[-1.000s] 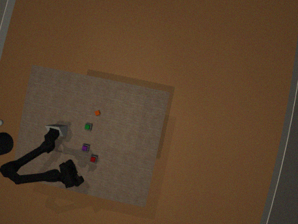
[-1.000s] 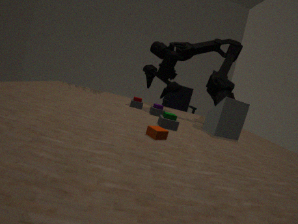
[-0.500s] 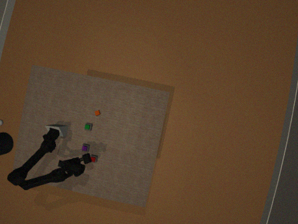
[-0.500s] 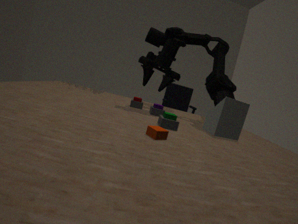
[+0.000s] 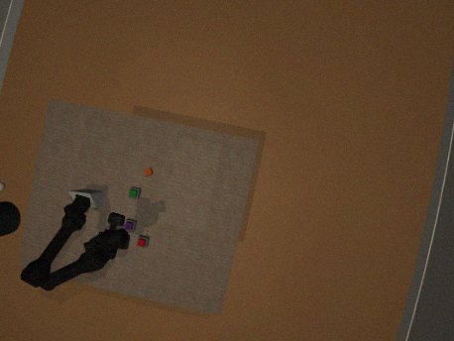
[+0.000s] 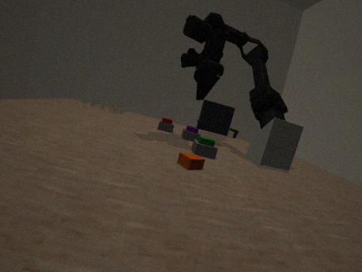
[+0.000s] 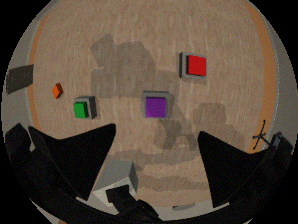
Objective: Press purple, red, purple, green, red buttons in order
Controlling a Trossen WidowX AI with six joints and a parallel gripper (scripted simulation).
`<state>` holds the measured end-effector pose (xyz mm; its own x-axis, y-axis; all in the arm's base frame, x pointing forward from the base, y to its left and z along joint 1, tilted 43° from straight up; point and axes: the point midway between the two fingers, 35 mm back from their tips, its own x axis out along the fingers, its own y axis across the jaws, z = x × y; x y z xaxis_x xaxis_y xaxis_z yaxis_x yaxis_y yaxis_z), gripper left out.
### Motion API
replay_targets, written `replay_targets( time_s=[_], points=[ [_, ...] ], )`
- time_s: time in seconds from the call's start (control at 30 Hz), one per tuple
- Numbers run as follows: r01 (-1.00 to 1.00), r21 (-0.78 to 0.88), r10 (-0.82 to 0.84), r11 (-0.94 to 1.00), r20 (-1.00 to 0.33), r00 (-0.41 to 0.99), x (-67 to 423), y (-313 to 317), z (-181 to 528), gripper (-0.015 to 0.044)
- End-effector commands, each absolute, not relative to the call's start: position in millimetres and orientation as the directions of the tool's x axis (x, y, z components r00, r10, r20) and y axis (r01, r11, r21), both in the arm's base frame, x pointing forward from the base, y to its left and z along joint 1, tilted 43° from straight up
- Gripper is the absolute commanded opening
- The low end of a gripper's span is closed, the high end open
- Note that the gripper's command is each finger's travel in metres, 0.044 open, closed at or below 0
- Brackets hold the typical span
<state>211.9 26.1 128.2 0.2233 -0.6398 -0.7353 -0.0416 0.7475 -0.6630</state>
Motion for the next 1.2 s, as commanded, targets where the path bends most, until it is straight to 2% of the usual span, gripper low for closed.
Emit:
replay_targets(
  time_s=[0.0,0.13,0.33,0.6,0.63,1.17],
  points=[
    [-0.099,-0.668,-0.641,0.738,-0.739,0.207,209.3,30.0,128.0,0.04],
    [-0.099,-0.668,-0.641,0.738,-0.739,0.207,209.3,30.0,128.0,0.04],
    [-0.098,-0.669,-0.642,0.737,-0.737,0.209,222.0,-8.2,84.8,0.0243],
    [-0.098,-0.67,-0.643,0.736,-0.737,0.209,222.2,-10.0,83.1,0.0033],
    [-0.098,-0.67,-0.643,0.736,-0.737,0.209,222.2,-10.0,83.1,0.002],
    [-0.098,-0.669,-0.643,0.736,-0.737,0.209,223.7,-13.4,78.8,0.002]
  ],
)
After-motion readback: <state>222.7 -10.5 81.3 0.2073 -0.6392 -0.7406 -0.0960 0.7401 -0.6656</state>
